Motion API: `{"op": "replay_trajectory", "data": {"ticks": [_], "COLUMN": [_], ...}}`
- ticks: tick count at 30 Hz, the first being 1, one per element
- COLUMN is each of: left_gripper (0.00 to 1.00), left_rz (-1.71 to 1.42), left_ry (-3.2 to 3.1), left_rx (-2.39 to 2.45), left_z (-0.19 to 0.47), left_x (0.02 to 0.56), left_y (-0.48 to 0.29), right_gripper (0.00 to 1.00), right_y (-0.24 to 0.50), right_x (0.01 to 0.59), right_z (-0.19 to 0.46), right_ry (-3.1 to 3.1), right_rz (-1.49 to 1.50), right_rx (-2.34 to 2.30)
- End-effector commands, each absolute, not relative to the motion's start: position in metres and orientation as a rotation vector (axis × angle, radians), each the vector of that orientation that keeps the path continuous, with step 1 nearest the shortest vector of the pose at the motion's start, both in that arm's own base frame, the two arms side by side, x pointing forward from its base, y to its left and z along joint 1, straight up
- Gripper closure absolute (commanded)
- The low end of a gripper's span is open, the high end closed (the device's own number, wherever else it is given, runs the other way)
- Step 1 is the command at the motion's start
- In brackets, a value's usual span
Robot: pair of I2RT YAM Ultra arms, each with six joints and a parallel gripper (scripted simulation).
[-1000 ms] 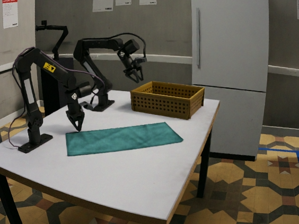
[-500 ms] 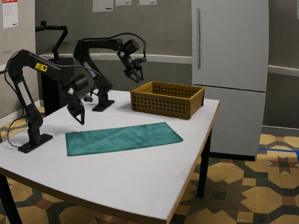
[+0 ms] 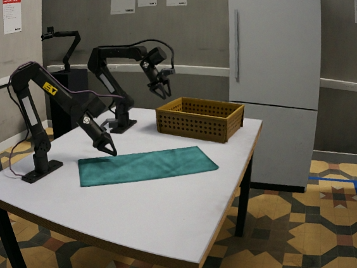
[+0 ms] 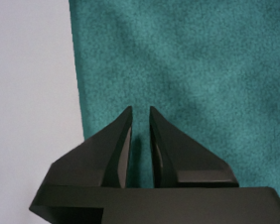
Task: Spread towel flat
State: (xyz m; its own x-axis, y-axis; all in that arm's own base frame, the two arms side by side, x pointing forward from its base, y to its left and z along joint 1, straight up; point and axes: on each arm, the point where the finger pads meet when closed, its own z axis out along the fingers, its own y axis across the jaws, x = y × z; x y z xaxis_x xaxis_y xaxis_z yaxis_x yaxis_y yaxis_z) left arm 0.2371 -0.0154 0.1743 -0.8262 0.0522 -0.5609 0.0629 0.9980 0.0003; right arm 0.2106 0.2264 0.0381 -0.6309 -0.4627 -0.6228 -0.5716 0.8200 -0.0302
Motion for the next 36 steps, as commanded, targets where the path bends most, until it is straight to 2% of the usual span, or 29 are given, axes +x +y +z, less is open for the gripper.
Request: {"op": "replay_trajectory", "data": {"ticks": [1, 21, 23, 36], "left_gripper": [0.36, 0.36, 0.36, 0.36], "left_rz": [-0.029, -0.029, -0.029, -0.029], "left_ry": [2.496, 2.496, 2.496, 2.496], "left_rx": [0.081, 0.081, 0.081, 0.081], "left_z": [0.191, 0.191, 0.191, 0.191], "left_x": [0.245, 0.245, 0.245, 0.245], "left_y": [-0.015, -0.015, -0.015, -0.015], "right_gripper": [0.85, 0.85, 0.85, 0.85], "right_y": [0.271, 0.314, 0.314, 0.346], "right_x": [0.271, 0.412, 0.412, 0.515], "right_z": [0.057, 0.053, 0.053, 0.054], "right_ry": [2.211, 2.228, 2.228, 2.225], "right_rz": [0.313, 0.299, 0.299, 0.299], "right_rx": [-0.663, -0.673, -0.673, -0.672]}}
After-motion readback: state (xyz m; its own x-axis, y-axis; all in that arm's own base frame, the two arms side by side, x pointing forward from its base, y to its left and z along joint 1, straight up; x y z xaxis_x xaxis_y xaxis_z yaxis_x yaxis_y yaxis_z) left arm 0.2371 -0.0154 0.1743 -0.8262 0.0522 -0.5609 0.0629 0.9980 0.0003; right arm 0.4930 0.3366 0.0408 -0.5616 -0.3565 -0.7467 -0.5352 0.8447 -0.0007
